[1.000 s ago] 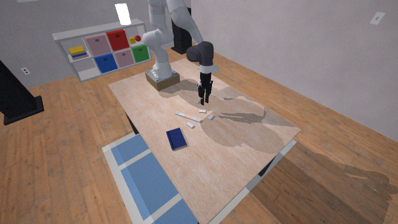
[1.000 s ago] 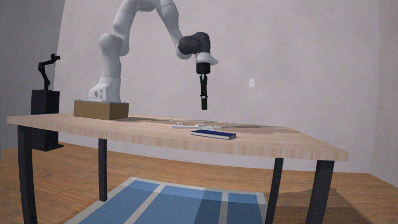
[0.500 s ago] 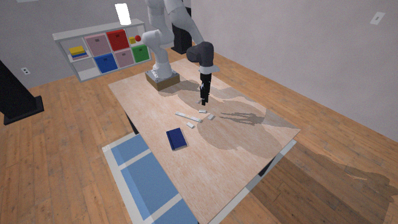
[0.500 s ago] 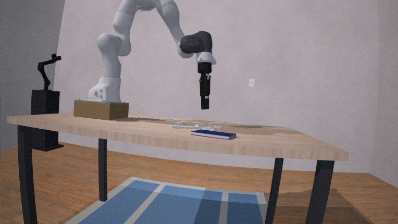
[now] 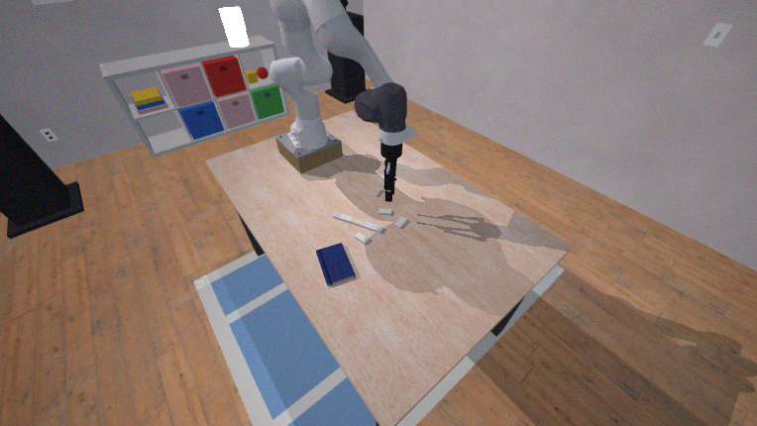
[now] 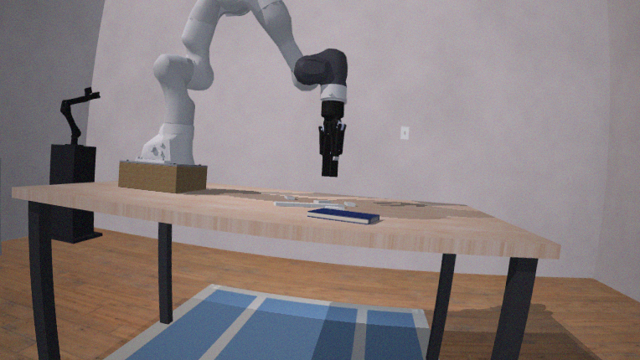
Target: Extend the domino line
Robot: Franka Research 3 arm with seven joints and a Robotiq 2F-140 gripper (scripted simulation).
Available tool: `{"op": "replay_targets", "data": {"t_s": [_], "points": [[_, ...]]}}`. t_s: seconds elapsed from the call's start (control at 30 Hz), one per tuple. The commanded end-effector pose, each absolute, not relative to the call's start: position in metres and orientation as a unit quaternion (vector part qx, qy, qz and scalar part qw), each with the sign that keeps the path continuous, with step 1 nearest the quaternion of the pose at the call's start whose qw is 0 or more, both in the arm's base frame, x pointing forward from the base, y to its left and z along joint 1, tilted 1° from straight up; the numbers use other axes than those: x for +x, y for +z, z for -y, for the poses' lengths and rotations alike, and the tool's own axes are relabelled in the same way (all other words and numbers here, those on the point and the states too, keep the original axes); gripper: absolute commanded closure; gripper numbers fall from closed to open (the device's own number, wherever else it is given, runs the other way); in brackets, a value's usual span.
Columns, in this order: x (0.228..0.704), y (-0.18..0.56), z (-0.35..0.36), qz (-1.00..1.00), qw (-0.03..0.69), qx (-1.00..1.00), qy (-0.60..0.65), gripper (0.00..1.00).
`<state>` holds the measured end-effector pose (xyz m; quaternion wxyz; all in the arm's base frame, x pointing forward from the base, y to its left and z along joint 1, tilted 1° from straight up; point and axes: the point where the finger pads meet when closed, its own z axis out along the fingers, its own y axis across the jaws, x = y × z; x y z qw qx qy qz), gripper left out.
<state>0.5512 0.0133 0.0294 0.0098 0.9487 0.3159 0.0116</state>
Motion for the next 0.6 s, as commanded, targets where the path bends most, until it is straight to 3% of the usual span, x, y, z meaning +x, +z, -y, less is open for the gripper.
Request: {"op": "replay_targets", "data": {"t_s": [0.0, 0.57], "points": [[0.547, 0.025, -0.013, -0.376, -0.005, 0.926, 0.002, 0.67], [0.547, -0.004, -0.013, -0.376, -0.005, 0.926, 0.002, 0.67]]}}
